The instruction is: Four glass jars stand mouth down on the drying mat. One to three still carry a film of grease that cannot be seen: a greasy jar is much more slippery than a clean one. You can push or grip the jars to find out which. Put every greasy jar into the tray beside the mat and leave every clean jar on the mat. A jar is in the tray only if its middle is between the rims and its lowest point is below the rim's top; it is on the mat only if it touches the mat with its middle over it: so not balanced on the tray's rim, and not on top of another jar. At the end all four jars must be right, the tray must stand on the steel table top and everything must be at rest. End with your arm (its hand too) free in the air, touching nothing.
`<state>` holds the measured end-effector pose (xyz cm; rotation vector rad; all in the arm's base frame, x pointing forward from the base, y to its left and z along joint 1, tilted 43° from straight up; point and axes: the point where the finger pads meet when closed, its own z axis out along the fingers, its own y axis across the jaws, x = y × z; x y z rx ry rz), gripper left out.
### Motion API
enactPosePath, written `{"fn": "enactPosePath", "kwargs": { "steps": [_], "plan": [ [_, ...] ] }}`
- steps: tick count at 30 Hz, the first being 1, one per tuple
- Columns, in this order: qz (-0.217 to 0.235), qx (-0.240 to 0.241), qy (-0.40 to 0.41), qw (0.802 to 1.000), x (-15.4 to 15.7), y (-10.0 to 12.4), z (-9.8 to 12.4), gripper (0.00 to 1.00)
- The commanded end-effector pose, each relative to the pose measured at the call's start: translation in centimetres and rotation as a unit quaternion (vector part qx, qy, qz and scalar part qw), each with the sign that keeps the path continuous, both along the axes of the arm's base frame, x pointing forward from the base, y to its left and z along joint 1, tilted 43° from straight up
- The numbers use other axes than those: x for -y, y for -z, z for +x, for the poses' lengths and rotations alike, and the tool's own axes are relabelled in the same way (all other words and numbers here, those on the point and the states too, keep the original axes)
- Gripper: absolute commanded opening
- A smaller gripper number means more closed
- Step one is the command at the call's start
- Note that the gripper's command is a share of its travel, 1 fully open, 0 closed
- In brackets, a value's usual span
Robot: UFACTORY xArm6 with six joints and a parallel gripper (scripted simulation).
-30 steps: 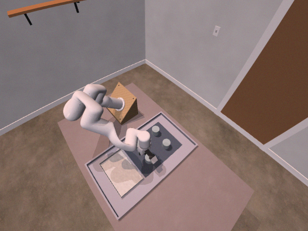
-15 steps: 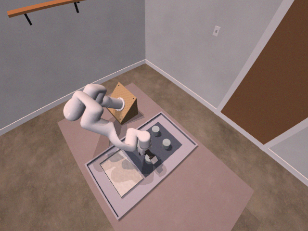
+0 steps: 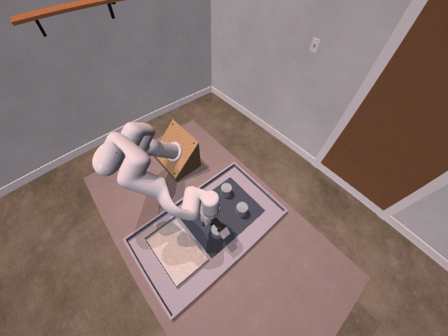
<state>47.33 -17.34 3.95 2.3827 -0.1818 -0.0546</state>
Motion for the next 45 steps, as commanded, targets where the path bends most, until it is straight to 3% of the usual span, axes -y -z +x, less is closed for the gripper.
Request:
{"fn": "enactPosePath", "kwargs": {
  "steps": [1,45],
  "plan": [
    [0.000,0.002,-0.001,1.000,-0.09,-0.15,0.20,0.00],
    [0.000,0.002,-0.001,1.000,-0.29,-0.46,0.74,0.00]
  ]
}}
